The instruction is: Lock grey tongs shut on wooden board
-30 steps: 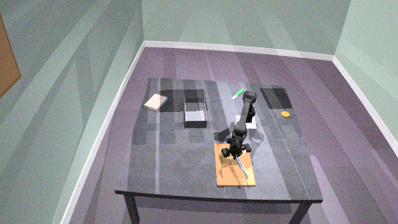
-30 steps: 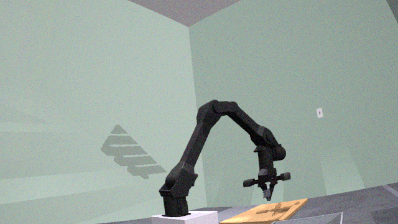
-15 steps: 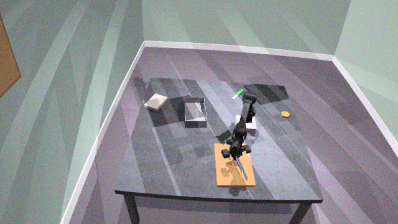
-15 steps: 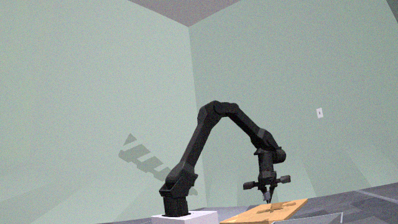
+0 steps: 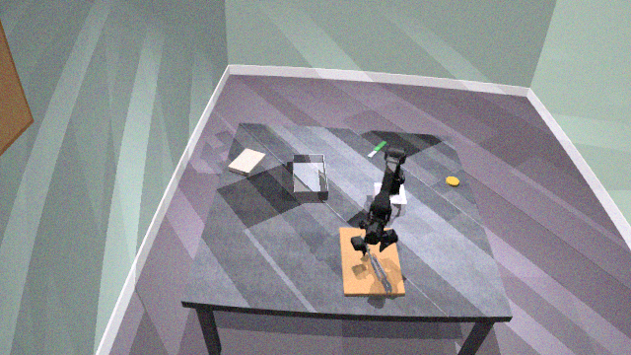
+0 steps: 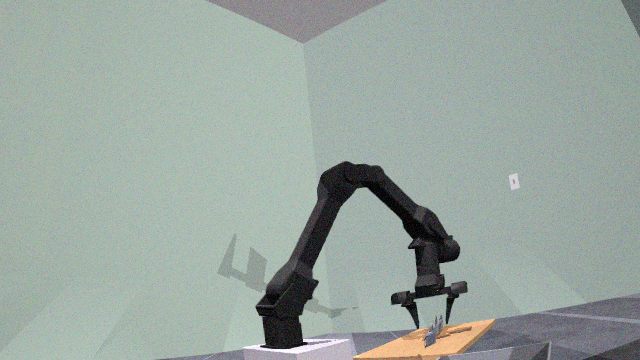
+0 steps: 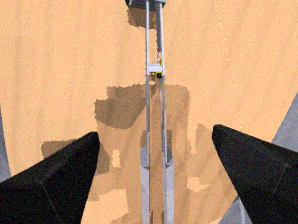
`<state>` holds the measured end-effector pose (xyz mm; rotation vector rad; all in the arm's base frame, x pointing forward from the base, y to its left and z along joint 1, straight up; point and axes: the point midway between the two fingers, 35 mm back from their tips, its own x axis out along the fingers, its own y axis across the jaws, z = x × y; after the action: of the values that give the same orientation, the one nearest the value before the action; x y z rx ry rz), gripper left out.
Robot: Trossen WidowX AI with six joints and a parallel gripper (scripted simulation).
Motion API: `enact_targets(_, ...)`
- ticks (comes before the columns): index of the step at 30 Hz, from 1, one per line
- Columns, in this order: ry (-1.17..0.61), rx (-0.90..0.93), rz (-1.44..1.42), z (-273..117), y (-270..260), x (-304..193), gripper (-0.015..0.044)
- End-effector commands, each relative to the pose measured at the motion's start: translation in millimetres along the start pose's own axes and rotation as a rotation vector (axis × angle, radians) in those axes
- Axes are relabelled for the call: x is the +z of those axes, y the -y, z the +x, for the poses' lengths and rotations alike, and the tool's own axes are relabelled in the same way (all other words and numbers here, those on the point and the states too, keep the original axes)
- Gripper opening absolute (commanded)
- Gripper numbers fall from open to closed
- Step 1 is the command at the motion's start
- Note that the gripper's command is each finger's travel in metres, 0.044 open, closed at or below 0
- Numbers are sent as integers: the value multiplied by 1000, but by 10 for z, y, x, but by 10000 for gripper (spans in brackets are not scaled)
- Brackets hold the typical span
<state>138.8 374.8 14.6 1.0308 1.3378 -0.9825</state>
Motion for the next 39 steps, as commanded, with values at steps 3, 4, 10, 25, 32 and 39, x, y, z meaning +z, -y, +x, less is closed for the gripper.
enact_targets(3,0,0,0,-4,0,0,440)
enact_targets(4,0,0,0,-4,0,0,440)
enact_targets(10,3,3,-1,-300,-220,459,440)
enact_targets(25,11,9,-2,-884,-381,1455,440)
enact_targets(32,6,16,10,-1311,-373,1424,440)
enact_targets(39,6,16,10,-1311,-373,1424,440)
